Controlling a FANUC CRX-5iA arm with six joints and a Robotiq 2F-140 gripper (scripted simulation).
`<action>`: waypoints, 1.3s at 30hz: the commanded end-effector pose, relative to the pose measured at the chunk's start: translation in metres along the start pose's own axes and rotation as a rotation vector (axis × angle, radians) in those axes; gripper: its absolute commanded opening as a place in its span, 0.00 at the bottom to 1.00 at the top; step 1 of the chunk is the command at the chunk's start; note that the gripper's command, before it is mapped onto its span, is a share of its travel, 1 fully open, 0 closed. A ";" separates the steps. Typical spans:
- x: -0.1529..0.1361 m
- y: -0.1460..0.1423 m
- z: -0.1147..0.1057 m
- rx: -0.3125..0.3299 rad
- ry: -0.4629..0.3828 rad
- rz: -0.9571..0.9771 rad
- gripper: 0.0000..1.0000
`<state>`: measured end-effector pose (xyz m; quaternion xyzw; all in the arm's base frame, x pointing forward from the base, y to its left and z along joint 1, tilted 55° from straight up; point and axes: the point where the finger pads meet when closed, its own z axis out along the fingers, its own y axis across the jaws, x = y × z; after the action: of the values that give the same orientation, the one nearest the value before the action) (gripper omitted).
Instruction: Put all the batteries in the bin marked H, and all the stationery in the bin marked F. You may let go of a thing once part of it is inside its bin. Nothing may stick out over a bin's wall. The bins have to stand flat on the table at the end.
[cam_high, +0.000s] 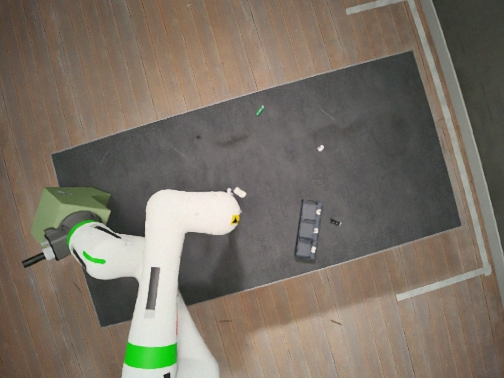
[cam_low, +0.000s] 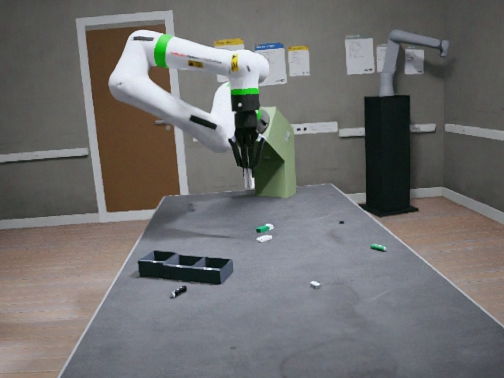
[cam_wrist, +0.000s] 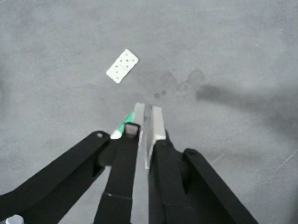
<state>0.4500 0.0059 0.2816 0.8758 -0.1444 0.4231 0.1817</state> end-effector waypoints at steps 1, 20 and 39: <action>0.041 0.017 0.017 0.003 -0.003 0.157 0.15; 0.161 0.079 0.051 0.005 -0.005 0.256 0.15; 0.285 0.143 0.086 0.005 -0.005 0.256 0.15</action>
<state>0.5989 -0.1647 0.4628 0.8475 -0.2552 0.4478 0.1267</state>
